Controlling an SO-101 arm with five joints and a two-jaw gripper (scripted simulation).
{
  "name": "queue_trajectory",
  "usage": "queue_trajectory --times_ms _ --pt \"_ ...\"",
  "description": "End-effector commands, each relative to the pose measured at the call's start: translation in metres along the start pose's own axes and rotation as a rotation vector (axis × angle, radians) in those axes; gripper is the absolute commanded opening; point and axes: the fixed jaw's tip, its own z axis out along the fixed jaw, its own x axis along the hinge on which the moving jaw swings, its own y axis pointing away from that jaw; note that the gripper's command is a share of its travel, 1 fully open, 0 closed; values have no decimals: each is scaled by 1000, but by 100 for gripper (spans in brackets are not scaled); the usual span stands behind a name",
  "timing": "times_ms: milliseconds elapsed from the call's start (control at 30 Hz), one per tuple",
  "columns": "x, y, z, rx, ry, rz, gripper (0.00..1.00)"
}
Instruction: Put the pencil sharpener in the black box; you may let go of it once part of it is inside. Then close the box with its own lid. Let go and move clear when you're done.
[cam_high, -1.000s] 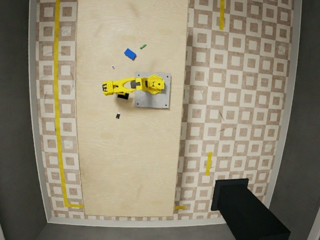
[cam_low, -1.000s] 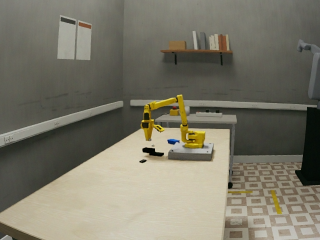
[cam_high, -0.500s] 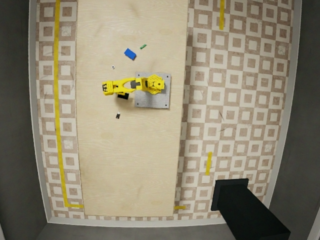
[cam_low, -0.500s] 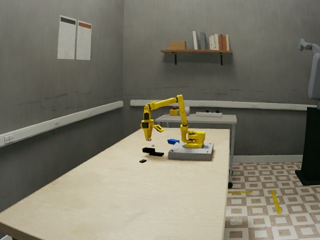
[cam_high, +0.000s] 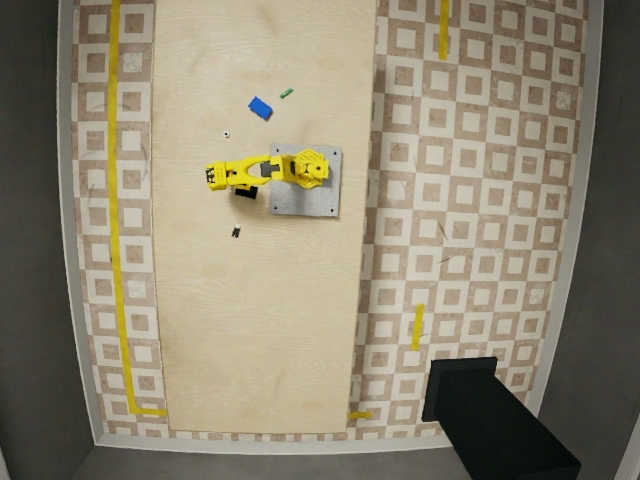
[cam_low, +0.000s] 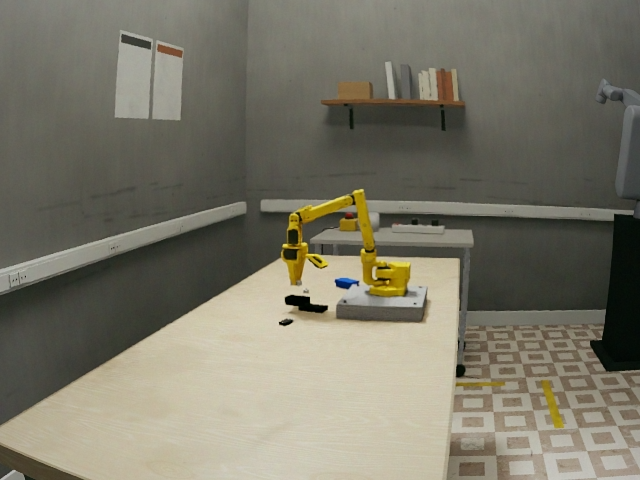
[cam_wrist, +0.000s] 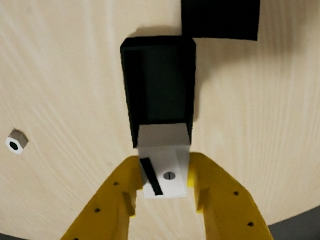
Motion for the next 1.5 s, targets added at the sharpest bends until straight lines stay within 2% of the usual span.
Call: queue_trajectory --times_ms 0,233,533,1467 --pt "-3 -1 9 -4 -15 1 6" --pt "-3 -1 19 -4 -15 1 6" --pt "-4 -1 25 -4 -15 1 6" --pt "-8 4 34 -4 -15 1 6"
